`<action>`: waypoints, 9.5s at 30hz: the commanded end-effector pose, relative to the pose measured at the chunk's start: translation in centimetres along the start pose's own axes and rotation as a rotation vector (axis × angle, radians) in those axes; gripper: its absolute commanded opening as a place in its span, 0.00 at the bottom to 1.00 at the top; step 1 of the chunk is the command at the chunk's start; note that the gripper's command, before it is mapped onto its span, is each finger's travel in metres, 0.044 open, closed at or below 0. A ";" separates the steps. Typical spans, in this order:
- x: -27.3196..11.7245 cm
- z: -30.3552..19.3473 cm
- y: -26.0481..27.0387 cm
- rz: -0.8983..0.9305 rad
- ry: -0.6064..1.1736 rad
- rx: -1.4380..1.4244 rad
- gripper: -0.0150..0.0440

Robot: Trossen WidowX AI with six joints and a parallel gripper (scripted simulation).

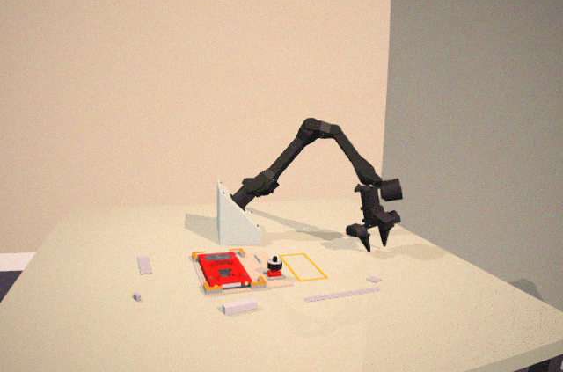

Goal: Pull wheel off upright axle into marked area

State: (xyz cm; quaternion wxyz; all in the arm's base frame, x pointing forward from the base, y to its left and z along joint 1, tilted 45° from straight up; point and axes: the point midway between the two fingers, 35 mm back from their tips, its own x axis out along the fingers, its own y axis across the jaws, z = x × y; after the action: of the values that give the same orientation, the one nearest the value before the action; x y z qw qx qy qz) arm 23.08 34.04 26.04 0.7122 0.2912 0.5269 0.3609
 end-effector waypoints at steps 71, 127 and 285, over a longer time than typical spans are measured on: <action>-8.9 6.8 -38.2 -0.269 -0.044 1.686 0.25; -10.7 7.1 -37.9 -0.263 -0.048 1.690 0.25; -16.5 -4.9 -28.9 -0.261 -0.047 1.700 1.00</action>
State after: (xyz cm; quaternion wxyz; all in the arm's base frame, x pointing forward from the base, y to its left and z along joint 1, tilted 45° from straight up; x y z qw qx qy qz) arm 21.51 4.22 10.75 0.2987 0.6717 0.6316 -0.2464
